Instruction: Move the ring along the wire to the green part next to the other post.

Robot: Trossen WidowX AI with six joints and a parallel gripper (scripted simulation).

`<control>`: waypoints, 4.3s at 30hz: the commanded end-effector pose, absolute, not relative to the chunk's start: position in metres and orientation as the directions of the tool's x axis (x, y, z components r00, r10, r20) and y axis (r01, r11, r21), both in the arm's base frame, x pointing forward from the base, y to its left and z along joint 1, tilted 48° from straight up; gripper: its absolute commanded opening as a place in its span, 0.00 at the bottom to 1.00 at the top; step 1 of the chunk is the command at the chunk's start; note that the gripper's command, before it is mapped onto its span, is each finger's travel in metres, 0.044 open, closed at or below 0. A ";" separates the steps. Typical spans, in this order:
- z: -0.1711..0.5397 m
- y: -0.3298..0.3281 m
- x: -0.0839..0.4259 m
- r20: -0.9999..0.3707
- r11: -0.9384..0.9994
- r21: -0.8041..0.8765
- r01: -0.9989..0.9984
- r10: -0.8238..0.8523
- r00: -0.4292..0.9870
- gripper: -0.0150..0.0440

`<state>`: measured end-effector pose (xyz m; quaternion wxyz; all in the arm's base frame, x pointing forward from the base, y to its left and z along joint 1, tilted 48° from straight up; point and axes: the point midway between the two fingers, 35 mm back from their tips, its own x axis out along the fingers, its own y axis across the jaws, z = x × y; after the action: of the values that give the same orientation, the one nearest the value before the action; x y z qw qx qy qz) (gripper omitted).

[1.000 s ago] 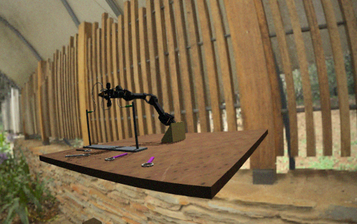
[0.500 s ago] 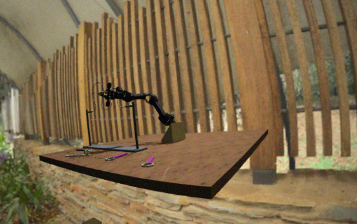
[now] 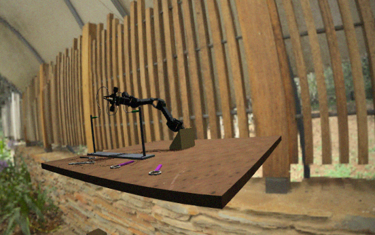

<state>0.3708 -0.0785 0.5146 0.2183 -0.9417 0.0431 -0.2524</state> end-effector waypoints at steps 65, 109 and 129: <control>0.518 -0.116 0.366 0.487 -0.980 -0.196 0.035 -0.067 0.871 0.00; 0.409 -0.221 0.355 0.218 -0.299 -0.952 0.064 -0.516 0.828 0.00; 0.336 -0.220 0.354 -0.027 0.184 -0.978 0.097 -0.575 0.818 0.00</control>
<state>0.3538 -0.2237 0.3438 0.7233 -0.6208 0.1965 -0.2299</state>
